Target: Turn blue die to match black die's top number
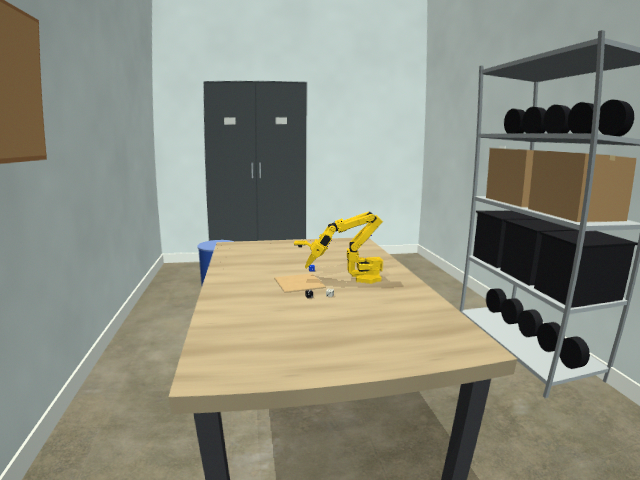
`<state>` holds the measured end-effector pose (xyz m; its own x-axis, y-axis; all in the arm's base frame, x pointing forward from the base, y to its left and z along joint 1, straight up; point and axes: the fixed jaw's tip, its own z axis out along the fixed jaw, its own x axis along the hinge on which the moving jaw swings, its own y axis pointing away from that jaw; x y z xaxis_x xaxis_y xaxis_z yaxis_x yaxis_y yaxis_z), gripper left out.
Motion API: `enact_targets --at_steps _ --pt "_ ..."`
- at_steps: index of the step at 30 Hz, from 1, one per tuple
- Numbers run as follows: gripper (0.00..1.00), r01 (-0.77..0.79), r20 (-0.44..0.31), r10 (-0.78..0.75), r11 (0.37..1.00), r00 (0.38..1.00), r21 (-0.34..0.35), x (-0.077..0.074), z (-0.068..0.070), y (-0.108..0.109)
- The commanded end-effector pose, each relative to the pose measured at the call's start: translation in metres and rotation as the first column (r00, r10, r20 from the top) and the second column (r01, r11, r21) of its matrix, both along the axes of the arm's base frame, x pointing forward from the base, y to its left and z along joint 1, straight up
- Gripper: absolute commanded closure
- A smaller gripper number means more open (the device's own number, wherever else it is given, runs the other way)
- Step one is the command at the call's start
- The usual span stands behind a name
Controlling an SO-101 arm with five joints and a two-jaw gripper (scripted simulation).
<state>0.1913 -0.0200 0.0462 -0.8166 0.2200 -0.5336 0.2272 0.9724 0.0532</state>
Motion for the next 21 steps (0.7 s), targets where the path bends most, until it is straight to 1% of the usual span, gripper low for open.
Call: enact_targets --at_steps 1,4,8,10,15,21 --pt "0.72 0.143 0.073 -0.142 0.990 0.987 -0.007 -0.002 0.013 -0.027" --pt "0.72 0.233 0.073 -0.232 0.972 0.970 -0.007 -0.010 0.013 -0.043" --pt "0.72 0.328 0.073 -0.327 0.945 0.942 -0.007 -0.021 0.011 -0.059" --pt "0.72 0.328 0.073 -0.327 0.945 0.942 -0.007 -0.021 0.011 -0.059" --pt "0.72 0.405 0.073 -0.403 0.914 0.912 -0.007 -0.031 0.010 -0.070" --pt "0.72 0.441 0.073 -0.439 0.898 0.896 -0.007 -0.036 0.010 -0.076"
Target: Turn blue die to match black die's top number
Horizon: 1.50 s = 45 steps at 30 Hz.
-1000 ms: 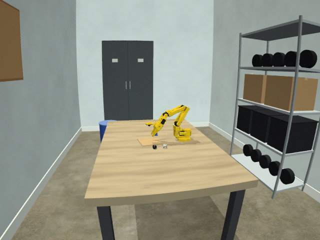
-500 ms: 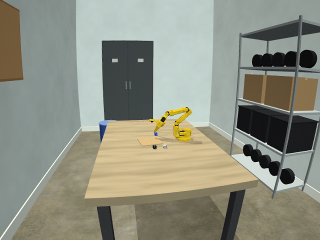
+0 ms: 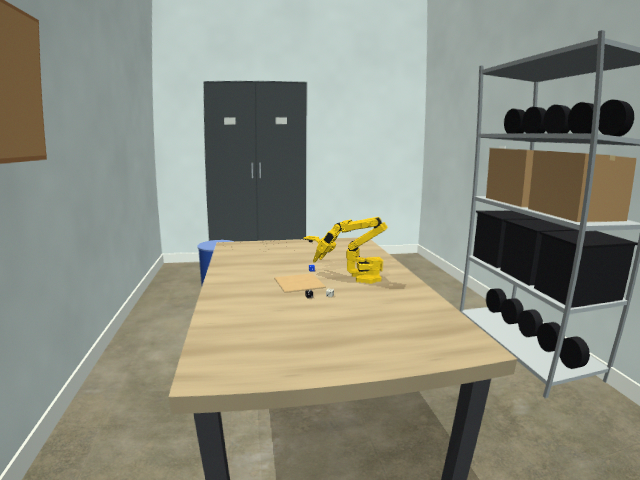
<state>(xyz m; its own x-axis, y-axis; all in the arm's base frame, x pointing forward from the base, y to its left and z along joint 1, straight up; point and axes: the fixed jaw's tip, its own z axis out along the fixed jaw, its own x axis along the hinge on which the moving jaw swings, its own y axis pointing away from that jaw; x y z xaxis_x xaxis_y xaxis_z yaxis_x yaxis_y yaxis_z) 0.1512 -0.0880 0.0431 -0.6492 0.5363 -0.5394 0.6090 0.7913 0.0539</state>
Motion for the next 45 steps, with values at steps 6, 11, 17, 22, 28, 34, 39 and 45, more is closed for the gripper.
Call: enact_targets --at_steps 6,11,17,22,28,34,39,45 --pt "0.72 0.033 0.058 -0.031 0.999 0.998 -0.032 0.0036 0.0127 -0.0083" --pt "0.72 0.033 0.058 -0.031 0.999 0.998 -0.033 0.0036 0.0127 -0.0083" --pt "0.72 0.033 0.058 -0.031 0.999 0.998 -0.033 0.0036 0.0127 -0.0083" --pt "0.72 0.033 0.058 -0.031 0.999 0.998 -0.033 0.0036 0.0127 -0.0083" --pt "0.72 0.043 0.045 -0.041 0.999 0.998 -0.025 0.0025 0.0108 -0.0099" --pt "0.72 0.043 0.045 -0.041 0.999 0.998 -0.025 0.0025 0.0108 -0.0099" --pt "0.72 0.043 0.045 -0.041 0.999 0.998 -0.025 0.0025 0.0108 -0.0099" --pt "0.72 0.043 0.045 -0.042 0.999 0.998 -0.025 0.0025 0.0108 -0.0099"
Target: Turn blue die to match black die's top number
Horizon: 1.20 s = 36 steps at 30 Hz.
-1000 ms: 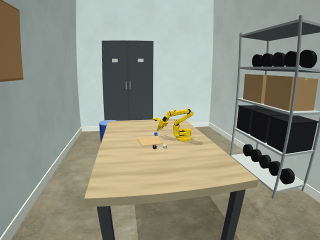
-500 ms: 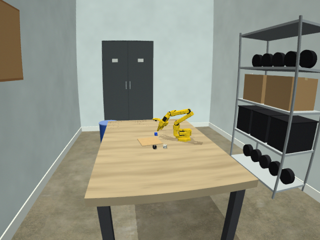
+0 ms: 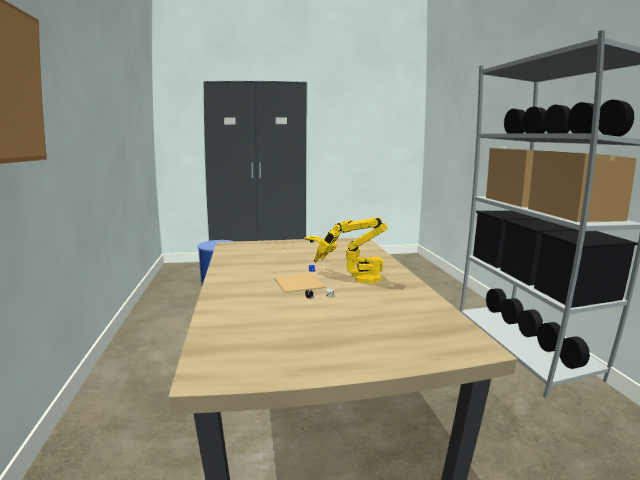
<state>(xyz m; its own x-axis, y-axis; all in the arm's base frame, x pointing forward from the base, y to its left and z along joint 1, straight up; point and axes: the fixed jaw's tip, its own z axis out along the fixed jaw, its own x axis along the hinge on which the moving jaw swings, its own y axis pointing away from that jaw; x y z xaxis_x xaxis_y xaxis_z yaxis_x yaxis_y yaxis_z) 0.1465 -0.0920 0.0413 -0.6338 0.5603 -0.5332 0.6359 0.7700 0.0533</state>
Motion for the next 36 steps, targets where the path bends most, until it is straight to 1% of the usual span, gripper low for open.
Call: enact_targets --at_steps 1,31,36 --pt "0.72 0.009 0.050 -0.007 0.999 0.999 -0.031 0.0071 0.0126 -0.0059" --pt "0.72 0.009 0.051 -0.007 0.999 0.999 -0.032 0.0072 0.0128 -0.0060" --pt "0.72 0.010 0.086 -0.006 0.998 0.996 -0.055 0.0093 0.0192 -0.0075"
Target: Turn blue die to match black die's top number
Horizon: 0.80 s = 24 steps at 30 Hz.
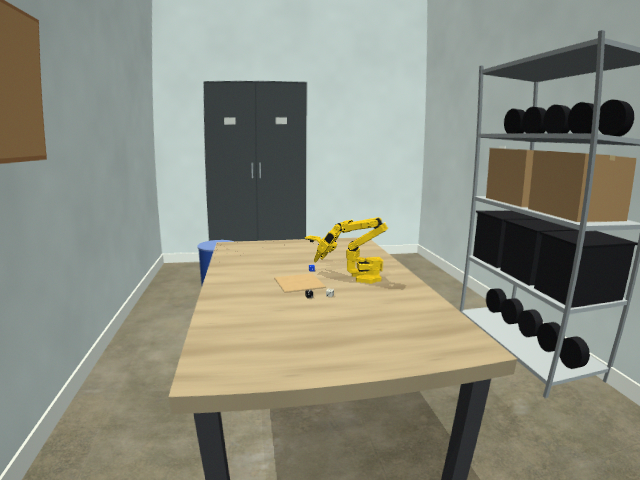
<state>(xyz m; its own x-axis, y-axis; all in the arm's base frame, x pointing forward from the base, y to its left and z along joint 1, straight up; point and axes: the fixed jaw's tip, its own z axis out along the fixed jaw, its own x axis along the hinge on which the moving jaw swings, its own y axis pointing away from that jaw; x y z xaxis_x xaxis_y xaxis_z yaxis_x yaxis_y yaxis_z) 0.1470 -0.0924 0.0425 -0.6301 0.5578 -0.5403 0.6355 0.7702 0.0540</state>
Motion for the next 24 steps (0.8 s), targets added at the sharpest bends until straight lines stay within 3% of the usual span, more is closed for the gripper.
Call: enact_targets --at_steps 1,8,10,17,24 --pt "0.72 0.011 0.094 -0.005 0.998 0.996 -0.061 0.010 0.021 -0.008" --pt "0.72 0.028 0.246 0.013 0.986 0.969 -0.165 0.016 0.051 -0.012" --pt "0.72 0.028 0.246 0.013 0.986 0.969 -0.165 0.016 0.051 -0.012" --pt "0.72 0.062 0.389 0.048 0.963 0.920 -0.264 0.017 0.082 -0.013" --pt "0.72 0.076 0.433 0.062 0.953 0.899 -0.294 0.017 0.092 -0.013"
